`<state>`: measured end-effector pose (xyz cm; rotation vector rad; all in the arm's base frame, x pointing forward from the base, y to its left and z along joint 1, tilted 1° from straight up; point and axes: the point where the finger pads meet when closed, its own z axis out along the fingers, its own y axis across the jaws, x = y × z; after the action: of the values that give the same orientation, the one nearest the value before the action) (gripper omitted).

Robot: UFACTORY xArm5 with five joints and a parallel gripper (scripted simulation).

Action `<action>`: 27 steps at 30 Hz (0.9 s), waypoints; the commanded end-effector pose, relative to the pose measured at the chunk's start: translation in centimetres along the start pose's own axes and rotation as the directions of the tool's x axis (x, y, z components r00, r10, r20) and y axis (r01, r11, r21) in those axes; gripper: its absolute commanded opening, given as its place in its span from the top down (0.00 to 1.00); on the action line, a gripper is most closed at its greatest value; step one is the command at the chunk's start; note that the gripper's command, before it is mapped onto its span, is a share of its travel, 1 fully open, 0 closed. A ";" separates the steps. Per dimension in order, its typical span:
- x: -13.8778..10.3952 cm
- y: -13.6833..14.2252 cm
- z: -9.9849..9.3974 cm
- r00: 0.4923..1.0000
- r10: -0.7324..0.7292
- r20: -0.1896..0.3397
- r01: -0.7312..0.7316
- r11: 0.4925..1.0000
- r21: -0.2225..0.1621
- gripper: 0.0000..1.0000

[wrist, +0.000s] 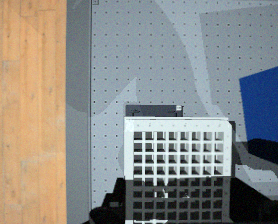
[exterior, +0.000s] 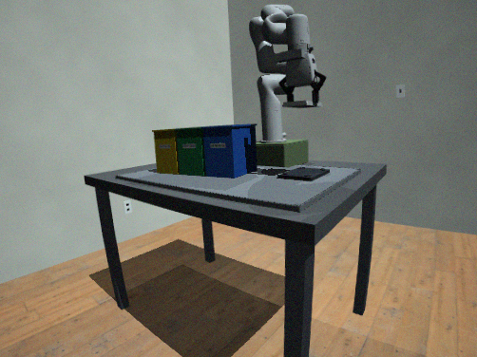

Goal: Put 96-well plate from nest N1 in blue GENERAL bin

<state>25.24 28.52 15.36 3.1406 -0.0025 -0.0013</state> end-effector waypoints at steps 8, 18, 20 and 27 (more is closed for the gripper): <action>0.1 -0.1 -0.1 1.000 0.000 -0.002 0.000 1.000 0.002 1.00; 0.7 2.5 -0.1 0.989 -0.148 -0.003 0.148 0.989 0.002 1.00; 0.9 3.2 -0.1 0.989 -0.148 -0.003 0.148 0.989 0.003 1.00; 1.5 5.4 0.0 0.989 -0.148 -0.004 0.148 0.989 0.003 1.00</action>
<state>26.35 24.00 15.26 3.1326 0.2294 -0.0011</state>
